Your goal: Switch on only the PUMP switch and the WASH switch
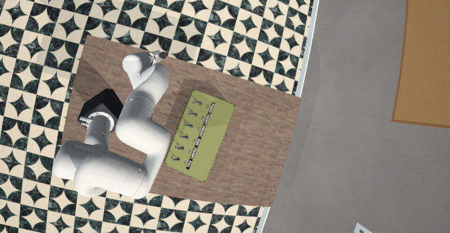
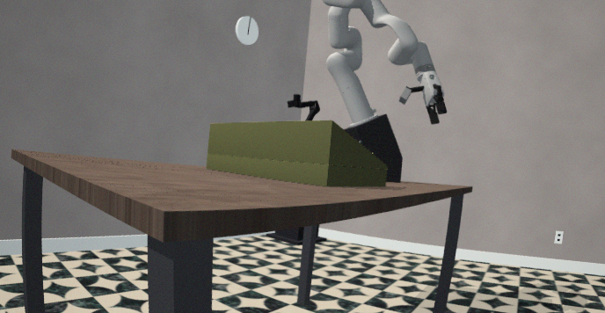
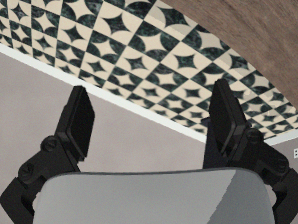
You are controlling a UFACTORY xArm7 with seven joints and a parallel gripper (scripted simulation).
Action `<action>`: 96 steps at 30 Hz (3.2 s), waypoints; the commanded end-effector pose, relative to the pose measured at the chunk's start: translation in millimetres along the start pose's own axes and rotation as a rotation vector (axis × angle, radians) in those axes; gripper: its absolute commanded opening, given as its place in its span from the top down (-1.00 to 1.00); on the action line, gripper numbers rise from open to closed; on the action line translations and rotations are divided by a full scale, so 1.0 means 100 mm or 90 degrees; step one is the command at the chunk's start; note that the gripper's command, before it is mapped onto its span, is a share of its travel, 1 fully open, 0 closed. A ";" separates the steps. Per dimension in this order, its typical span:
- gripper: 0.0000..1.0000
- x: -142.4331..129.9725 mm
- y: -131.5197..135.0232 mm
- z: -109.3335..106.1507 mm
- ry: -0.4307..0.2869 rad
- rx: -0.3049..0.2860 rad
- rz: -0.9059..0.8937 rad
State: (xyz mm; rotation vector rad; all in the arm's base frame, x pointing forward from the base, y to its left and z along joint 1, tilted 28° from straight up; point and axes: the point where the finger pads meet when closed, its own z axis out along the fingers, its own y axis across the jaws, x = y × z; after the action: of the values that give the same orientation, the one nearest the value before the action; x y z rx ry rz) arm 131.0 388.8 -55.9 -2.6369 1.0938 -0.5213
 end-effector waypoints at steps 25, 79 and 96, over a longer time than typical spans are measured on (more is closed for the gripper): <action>-1.00 0.89 -0.71 -0.06 0.111 0.018 -0.237; -1.00 2.54 -1.25 -0.35 0.263 -0.125 -0.588; -0.52 2.54 -1.25 -0.35 0.263 -0.125 -0.588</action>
State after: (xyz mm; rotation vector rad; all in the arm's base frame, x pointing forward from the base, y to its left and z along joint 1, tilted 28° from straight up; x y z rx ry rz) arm 362.8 288.2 77.8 -3.1903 -0.1091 -1.2073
